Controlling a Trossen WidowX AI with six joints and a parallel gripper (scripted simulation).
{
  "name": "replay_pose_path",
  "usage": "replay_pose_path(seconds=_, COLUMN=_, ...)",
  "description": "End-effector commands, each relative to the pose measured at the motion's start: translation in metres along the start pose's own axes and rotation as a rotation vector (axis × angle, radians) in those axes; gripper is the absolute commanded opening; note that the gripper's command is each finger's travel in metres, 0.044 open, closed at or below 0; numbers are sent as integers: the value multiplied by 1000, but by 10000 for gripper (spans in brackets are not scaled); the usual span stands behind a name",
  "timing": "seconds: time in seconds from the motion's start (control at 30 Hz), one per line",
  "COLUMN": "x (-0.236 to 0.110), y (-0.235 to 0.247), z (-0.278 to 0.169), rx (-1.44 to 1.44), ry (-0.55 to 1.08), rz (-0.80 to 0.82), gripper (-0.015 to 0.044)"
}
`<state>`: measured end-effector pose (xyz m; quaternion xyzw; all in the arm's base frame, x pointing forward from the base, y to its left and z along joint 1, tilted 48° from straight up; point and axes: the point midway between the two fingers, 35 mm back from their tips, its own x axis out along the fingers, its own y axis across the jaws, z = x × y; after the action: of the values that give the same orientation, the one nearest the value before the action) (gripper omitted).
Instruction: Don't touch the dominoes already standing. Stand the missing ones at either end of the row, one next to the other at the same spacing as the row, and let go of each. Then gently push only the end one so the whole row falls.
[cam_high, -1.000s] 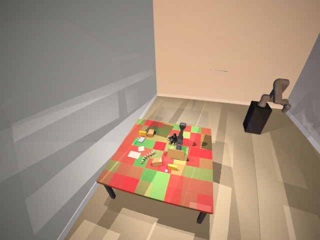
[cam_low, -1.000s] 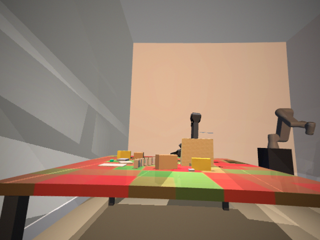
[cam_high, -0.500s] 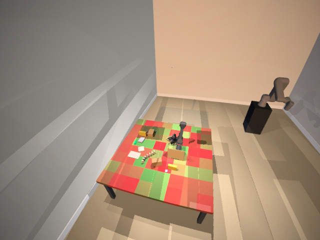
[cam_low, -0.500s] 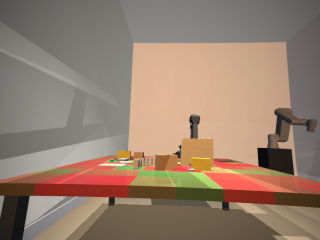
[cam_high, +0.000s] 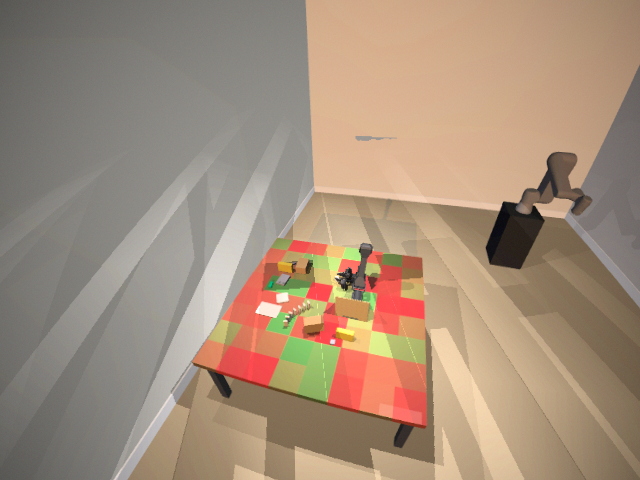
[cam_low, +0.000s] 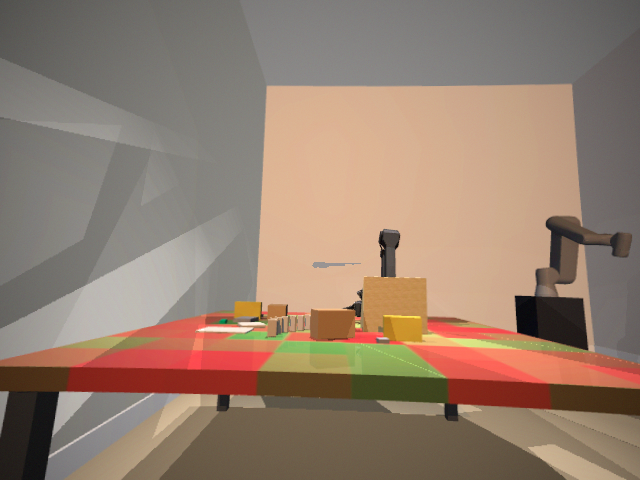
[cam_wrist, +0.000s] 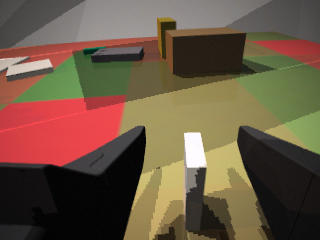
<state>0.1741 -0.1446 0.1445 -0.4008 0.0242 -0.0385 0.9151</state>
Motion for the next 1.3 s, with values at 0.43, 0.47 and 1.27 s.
replay_pose_path(seconds=0.43, x=-2, y=-5, z=29, rx=-2, ry=1, rz=-1, gripper=440)
replay_pose_path(seconds=0.47, x=-3, y=-5, z=33, rx=-2, ry=1, rz=-1, gripper=440)
replay_pose_path(seconds=1.27, x=46, y=19, z=36, rx=157, ry=494, rz=333, gripper=440)
